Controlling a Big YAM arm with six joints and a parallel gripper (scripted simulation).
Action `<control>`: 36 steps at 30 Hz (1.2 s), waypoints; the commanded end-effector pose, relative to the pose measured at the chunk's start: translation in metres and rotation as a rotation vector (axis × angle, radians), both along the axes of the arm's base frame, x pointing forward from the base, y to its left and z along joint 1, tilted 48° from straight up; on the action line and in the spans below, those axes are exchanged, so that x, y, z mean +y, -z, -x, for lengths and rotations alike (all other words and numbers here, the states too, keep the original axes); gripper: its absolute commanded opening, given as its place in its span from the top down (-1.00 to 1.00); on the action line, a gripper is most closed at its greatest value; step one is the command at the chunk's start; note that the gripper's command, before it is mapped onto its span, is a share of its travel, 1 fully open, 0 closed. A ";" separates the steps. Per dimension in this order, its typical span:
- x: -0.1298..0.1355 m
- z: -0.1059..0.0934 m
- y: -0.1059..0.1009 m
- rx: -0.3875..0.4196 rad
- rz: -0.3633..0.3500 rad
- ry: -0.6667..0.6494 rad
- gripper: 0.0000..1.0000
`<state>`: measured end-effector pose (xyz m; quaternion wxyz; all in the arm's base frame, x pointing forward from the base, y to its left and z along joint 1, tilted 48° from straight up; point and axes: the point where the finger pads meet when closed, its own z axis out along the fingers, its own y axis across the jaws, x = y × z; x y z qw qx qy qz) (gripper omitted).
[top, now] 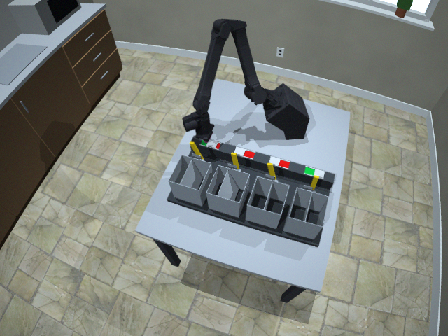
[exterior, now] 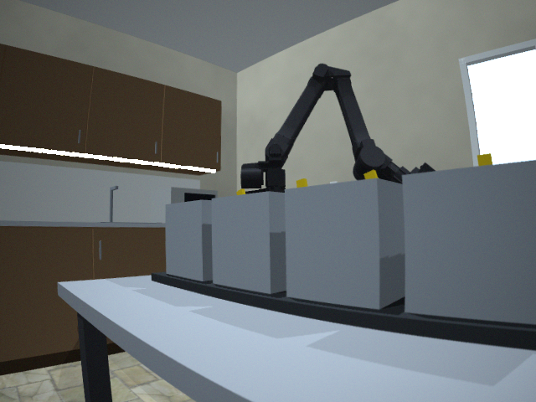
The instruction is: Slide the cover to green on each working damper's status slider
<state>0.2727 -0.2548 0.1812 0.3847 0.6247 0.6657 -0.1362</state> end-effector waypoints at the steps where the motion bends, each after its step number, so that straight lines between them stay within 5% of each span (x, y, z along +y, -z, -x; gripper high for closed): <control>1: 0.008 -0.004 0.004 -0.012 -0.007 -0.010 1.00; 36: 0.014 -0.004 0.009 -0.012 -0.008 -0.011 1.00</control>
